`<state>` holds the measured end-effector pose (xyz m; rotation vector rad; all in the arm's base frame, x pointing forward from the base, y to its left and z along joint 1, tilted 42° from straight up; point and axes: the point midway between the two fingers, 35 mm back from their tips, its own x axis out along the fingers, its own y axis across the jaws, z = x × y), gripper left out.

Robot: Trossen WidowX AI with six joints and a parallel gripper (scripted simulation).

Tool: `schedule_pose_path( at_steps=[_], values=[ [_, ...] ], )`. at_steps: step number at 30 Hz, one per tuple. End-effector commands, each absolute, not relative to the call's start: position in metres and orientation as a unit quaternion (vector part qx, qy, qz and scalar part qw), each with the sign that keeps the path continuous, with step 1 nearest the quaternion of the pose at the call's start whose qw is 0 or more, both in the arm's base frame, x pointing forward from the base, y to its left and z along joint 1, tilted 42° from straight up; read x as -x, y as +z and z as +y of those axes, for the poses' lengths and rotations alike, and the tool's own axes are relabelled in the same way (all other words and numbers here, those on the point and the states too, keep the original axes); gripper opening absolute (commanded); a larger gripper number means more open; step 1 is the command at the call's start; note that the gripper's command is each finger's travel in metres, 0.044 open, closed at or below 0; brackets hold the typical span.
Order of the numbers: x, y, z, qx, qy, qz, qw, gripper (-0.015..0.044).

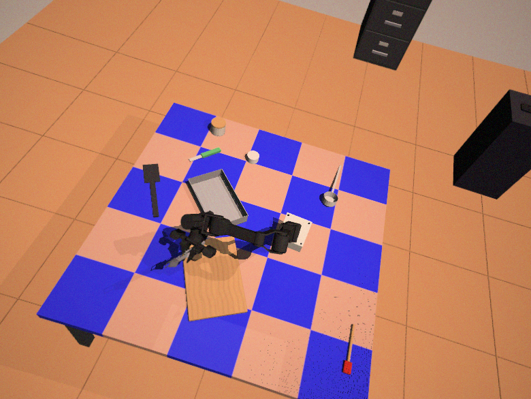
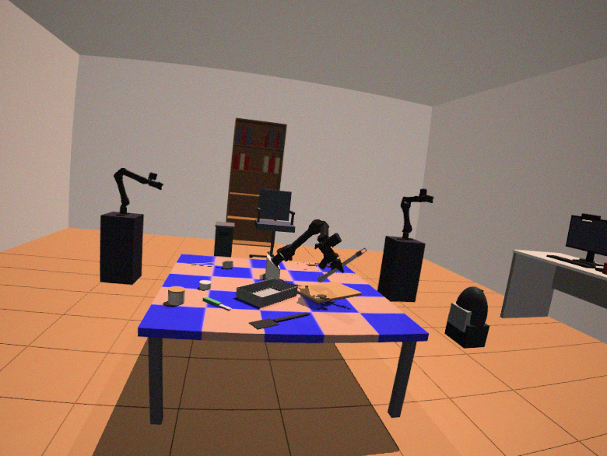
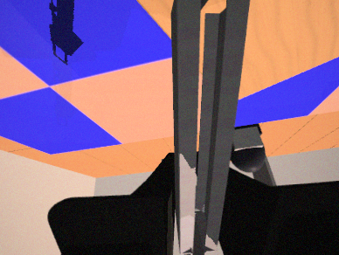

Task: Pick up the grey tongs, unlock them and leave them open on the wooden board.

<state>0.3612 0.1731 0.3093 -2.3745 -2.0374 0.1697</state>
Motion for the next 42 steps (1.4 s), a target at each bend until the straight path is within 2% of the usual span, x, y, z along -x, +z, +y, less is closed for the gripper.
schedule_pose_path(
  at_steps=[1,22,42],
  values=[
    [-0.37,0.316,0.176,0.768,0.059,-0.637,-0.016,-0.015],
    [-0.38,0.321,0.185,0.776,0.136,-0.604,-0.121,-0.015],
    [-0.343,0.321,0.179,0.71,0.23,-0.618,-0.246,-0.015]
  ],
)
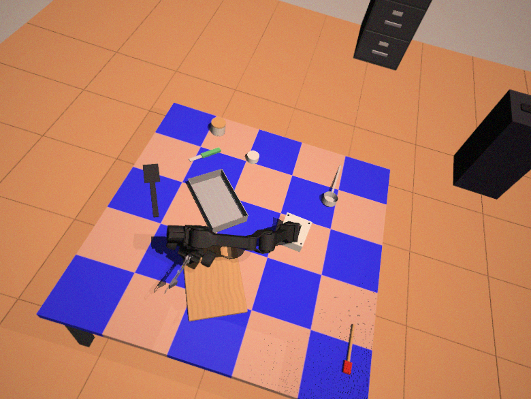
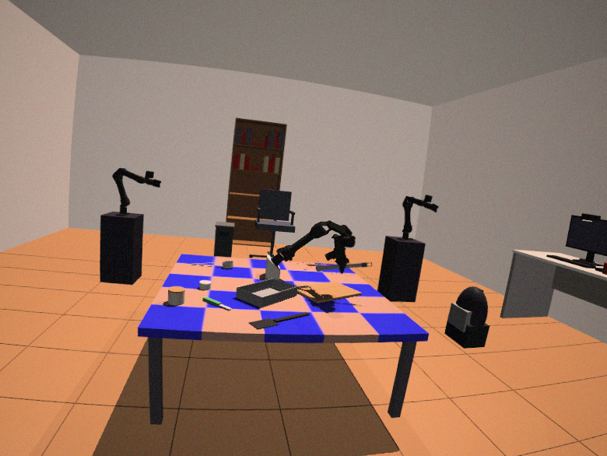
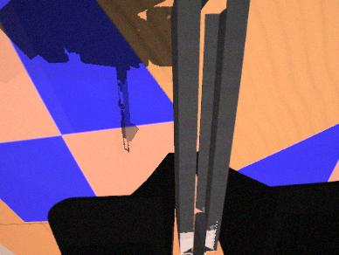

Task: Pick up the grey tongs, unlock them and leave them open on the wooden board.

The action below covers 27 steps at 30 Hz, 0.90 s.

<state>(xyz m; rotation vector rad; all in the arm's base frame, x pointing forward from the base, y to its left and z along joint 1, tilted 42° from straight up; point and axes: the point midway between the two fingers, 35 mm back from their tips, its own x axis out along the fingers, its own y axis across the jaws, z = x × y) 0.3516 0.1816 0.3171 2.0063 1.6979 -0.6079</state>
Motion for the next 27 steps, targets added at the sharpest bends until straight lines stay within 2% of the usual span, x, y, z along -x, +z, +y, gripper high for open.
schedule_pose_path(
  at_steps=[1,7,27],
  values=[
    [-0.341,0.321,0.178,-0.705,-0.234,0.62,0.252,-0.015],
    [-0.326,0.321,0.174,-0.678,-0.254,0.63,0.28,-0.015],
    [-0.329,0.312,0.183,-0.677,-0.257,0.63,0.282,-0.015]
  ],
)
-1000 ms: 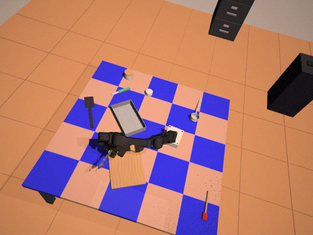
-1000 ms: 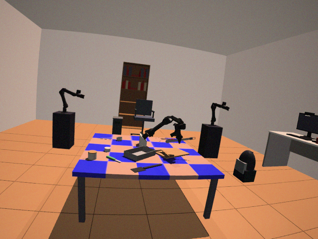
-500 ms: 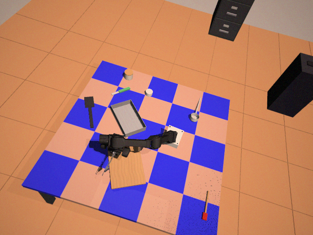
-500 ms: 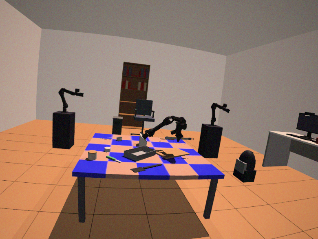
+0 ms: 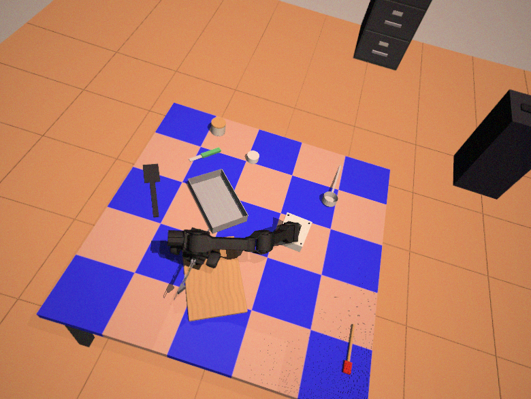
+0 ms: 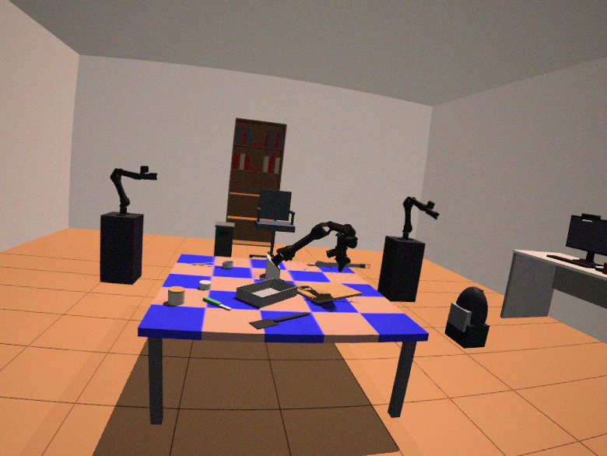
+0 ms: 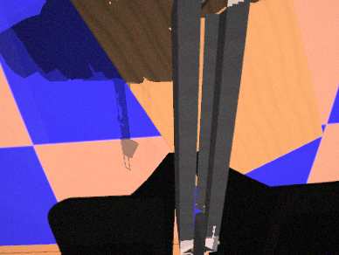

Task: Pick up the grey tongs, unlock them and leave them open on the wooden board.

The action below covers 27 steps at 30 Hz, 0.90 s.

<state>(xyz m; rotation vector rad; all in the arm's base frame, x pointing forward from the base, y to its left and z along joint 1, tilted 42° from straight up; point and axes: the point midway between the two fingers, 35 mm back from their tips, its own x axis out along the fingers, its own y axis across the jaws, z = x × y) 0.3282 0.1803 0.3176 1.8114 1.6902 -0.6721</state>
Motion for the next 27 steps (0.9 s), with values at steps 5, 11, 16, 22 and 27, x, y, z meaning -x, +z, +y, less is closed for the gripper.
schedule_pose_path(
  at_steps=[5,11,16,22,27],
  values=[
    [-0.331,0.307,0.188,-0.676,-0.259,0.63,0.283,-0.015],
    [-0.333,0.3,0.195,-0.675,-0.261,0.629,0.284,-0.015],
    [-0.334,0.294,0.2,-0.674,-0.262,0.629,0.285,-0.015],
    [-0.335,0.287,0.207,-0.673,-0.264,0.629,0.286,-0.015],
    [-0.336,0.282,0.212,-0.673,-0.265,0.628,0.287,-0.015]
  ],
)
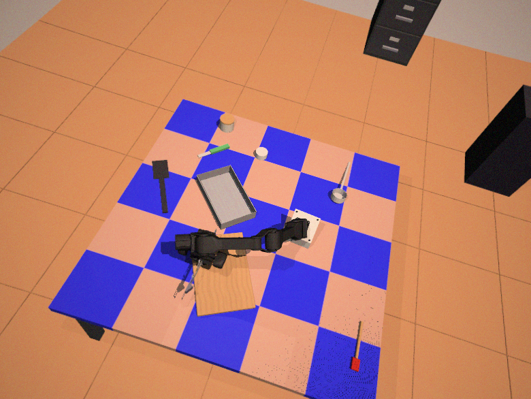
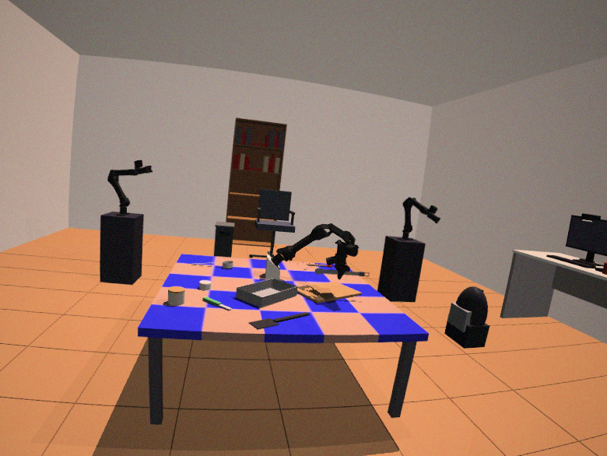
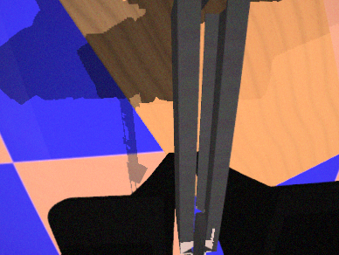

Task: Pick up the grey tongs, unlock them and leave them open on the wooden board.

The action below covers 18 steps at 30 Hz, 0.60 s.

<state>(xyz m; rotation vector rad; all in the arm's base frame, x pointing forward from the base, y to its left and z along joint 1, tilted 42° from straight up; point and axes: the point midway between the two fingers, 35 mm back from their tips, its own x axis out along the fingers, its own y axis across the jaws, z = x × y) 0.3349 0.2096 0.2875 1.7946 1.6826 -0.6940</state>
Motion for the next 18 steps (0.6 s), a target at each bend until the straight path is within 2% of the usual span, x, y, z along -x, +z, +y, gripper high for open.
schedule_pose_path(
  at_steps=[1,18],
  values=[
    [-0.336,0.281,0.214,-0.673,-0.265,0.628,0.287,-0.015],
    [-0.336,0.261,0.233,-0.671,-0.27,0.627,0.29,-0.015]
  ],
)
